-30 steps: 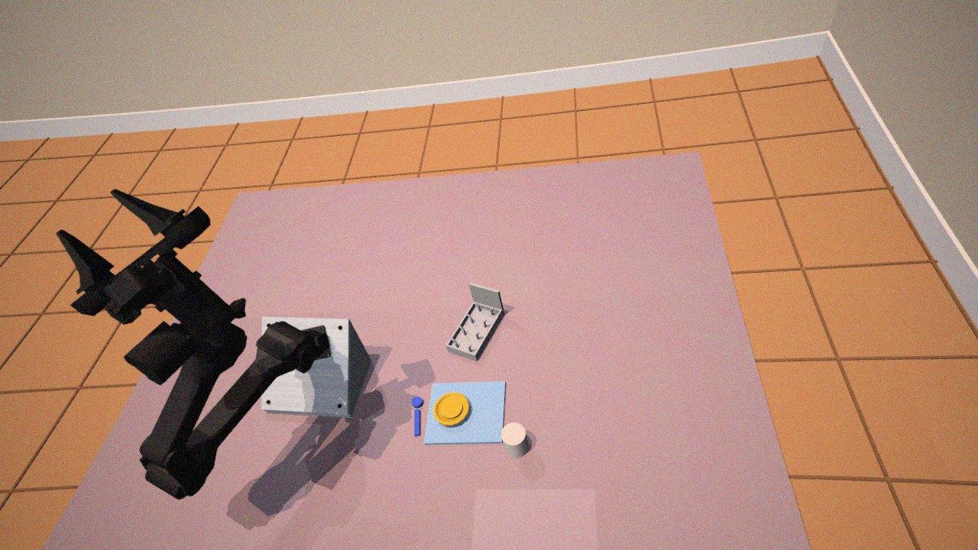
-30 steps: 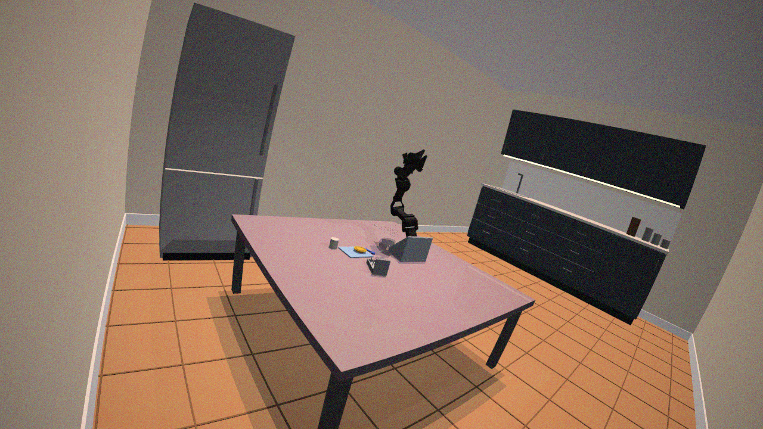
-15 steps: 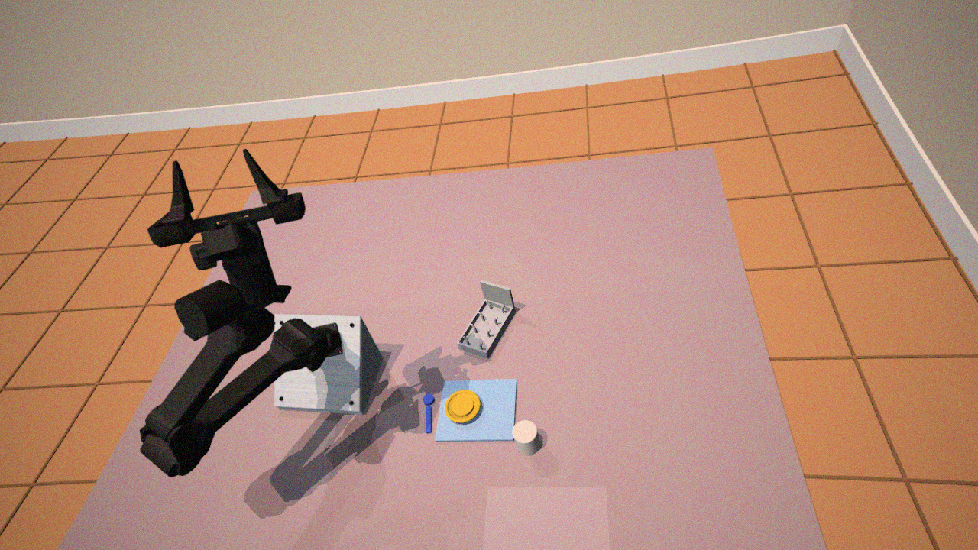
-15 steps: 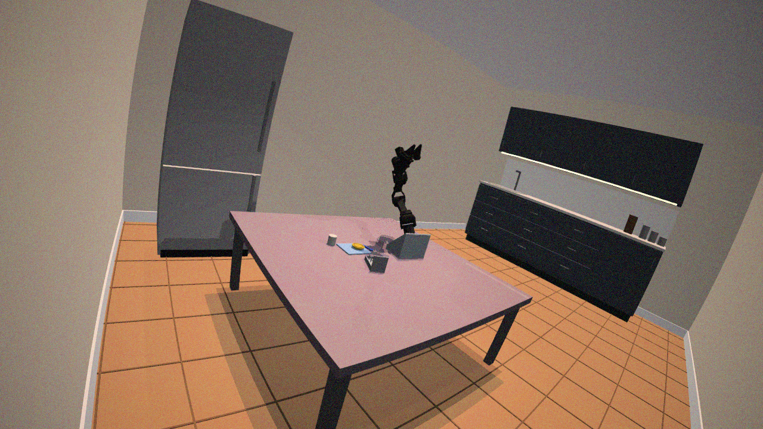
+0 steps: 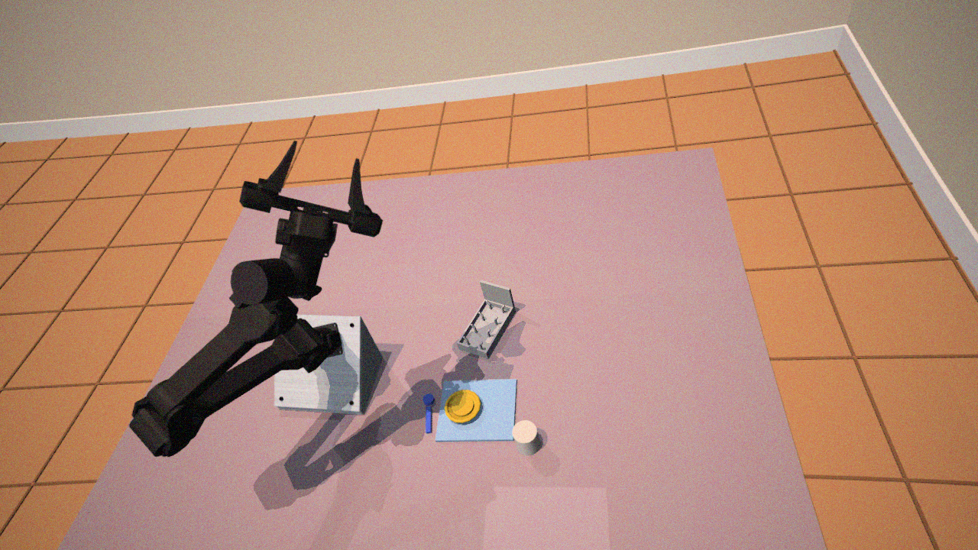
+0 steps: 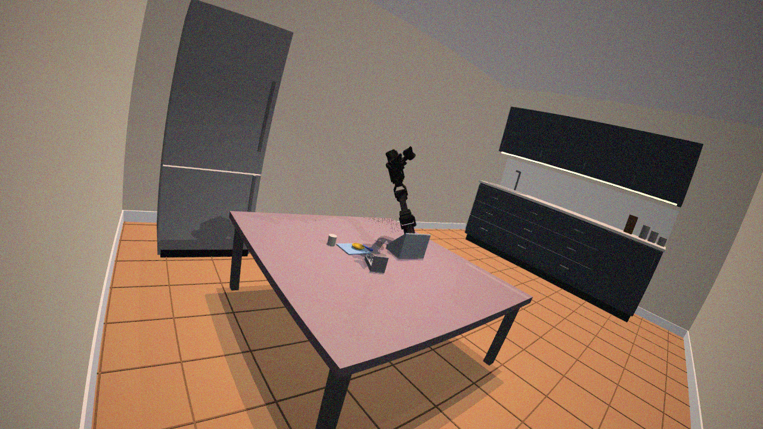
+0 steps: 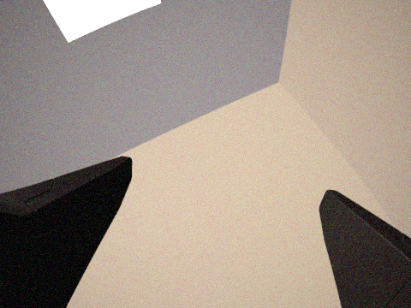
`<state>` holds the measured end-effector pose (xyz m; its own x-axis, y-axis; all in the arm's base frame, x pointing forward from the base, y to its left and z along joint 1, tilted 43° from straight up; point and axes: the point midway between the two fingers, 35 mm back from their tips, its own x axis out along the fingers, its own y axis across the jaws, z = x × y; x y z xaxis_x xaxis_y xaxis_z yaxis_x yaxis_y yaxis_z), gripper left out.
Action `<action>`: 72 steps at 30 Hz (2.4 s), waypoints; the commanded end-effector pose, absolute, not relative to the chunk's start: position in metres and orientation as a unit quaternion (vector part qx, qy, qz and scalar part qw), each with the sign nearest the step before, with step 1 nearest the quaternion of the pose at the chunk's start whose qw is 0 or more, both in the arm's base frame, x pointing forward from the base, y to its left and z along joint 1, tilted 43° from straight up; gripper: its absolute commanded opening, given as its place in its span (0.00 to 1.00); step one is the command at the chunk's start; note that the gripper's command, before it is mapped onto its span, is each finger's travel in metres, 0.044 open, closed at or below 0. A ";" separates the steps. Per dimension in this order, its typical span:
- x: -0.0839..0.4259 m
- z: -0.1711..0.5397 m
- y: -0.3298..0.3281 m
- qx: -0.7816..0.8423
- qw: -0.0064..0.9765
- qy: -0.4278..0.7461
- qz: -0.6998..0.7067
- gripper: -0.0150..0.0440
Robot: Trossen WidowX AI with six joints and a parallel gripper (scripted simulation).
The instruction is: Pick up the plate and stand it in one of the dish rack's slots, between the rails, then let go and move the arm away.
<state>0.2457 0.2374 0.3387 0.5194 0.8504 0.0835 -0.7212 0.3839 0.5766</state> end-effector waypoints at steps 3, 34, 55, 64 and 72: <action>0.285 0.308 0.222 0.273 0.866 0.152 0.392 0.93; 0.369 0.131 0.067 0.122 0.914 0.384 -0.035 0.93; 0.319 0.054 -0.052 -0.059 0.785 0.567 -0.243 0.93; 0.286 0.043 -0.095 -0.142 0.695 0.640 -0.294 0.93; 0.263 0.043 -0.123 -0.201 0.622 0.688 -0.315 0.93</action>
